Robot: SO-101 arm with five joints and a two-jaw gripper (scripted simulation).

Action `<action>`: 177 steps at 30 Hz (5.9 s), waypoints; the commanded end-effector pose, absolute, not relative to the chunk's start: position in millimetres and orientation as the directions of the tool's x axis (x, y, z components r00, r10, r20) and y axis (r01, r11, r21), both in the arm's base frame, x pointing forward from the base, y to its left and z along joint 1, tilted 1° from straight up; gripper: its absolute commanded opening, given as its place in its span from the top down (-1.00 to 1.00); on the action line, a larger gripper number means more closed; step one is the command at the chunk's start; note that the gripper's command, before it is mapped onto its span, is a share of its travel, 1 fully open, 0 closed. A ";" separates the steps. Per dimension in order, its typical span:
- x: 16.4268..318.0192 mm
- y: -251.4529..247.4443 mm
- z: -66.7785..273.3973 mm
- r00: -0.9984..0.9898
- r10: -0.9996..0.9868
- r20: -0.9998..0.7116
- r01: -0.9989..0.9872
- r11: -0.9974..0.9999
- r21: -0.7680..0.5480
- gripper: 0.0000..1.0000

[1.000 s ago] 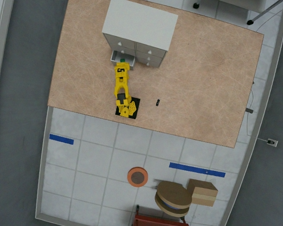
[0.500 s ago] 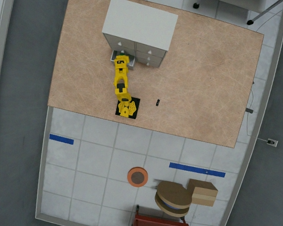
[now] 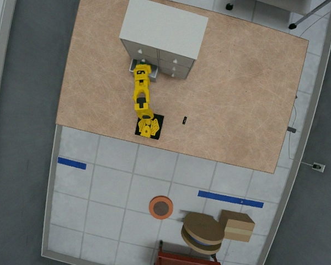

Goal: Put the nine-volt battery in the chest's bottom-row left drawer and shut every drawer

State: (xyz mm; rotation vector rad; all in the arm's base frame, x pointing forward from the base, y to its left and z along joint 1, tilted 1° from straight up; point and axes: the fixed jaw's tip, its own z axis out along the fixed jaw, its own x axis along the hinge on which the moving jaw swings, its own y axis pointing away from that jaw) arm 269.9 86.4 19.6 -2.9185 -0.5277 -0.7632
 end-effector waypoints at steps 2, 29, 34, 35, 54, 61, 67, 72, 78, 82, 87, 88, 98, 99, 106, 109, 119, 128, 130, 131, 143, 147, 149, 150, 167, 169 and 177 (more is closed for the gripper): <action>273.9 90.0 24.9 0.806 0.305 0.508 0.350 -0.937 0.007 1.00; 277.1 92.7 27.8 0.804 0.309 0.508 0.355 -0.935 0.007 1.00; 277.7 93.3 28.4 0.804 0.310 0.508 0.355 -0.935 0.007 1.00; 277.7 93.3 28.4 0.804 0.310 0.508 0.355 -0.935 0.007 1.00; 278.5 93.9 29.8 0.804 0.310 0.508 0.356 -0.934 0.007 1.00; 279.0 94.3 30.7 0.804 0.311 0.508 0.357 -0.934 0.007 1.00; 279.3 94.6 31.3 0.803 0.311 0.508 0.358 -0.934 0.007 1.00; 279.3 94.6 31.3 0.803 0.311 0.508 0.358 -0.934 0.007 1.00; 279.3 94.6 31.3 0.803 0.311 0.508 0.358 -0.934 0.007 1.00; 279.0 93.9 20.5 0.804 0.310 0.508 0.356 -0.935 0.007 1.00; 277.7 92.6 6.4 0.805 0.308 0.508 0.353 -0.935 0.007 1.00; 277.7 92.6 6.4 0.805 0.308 0.508 0.353 -0.935 0.007 1.00; 276.6 91.8 -0.5 0.805 0.307 0.508 0.352 -0.936 0.007 1.00; 275.9 91.3 -3.9 0.805 0.306 0.508 0.351 -0.936 0.007 1.00; 274.4 90.4 -10.6 0.806 0.305 0.508 0.350 -0.937 0.007 1.00; 274.4 90.4 -10.6 0.806 0.305 0.508 0.350 -0.937 0.007 1.00; 273.9 89.9 -11.8 0.806 0.304 0.508 0.349 -0.937 0.007 1.00; 273.1 89.3 -13.6 0.806 0.303 0.508 0.348 -0.937 0.007 1.00; 273.1 89.3 -13.6 0.806 0.303 0.508 0.348 -0.937 0.007 1.00; 273.0 89.2 -13.8 0.806 0.303 0.508 0.348 -0.937 0.007 1.00; 272.7 89.0 -14.4 0.807 0.303 0.508 0.348 -0.938 0.007 1.00; 272.7 89.0 -14.4 0.807 0.303 0.508 0.348 -0.938 0.007 1.00; 272.6 88.9 -14.5 0.807 0.303 0.508 0.348 -0.938 0.007 1.00; 272.5 88.8 -14.6 0.807 0.303 0.508 0.348 -0.938 0.007 1.00; 271.7 87.9 -15.7 0.807 0.301 0.508 0.346 -0.938 0.007 1.00; 271.6 87.9 -15.7 0.807 0.301 0.508 0.346 -0.938 0.007 1.00; 271.6 87.9 -15.7 0.807 0.301 0.508 0.346 -0.938 0.007 1.00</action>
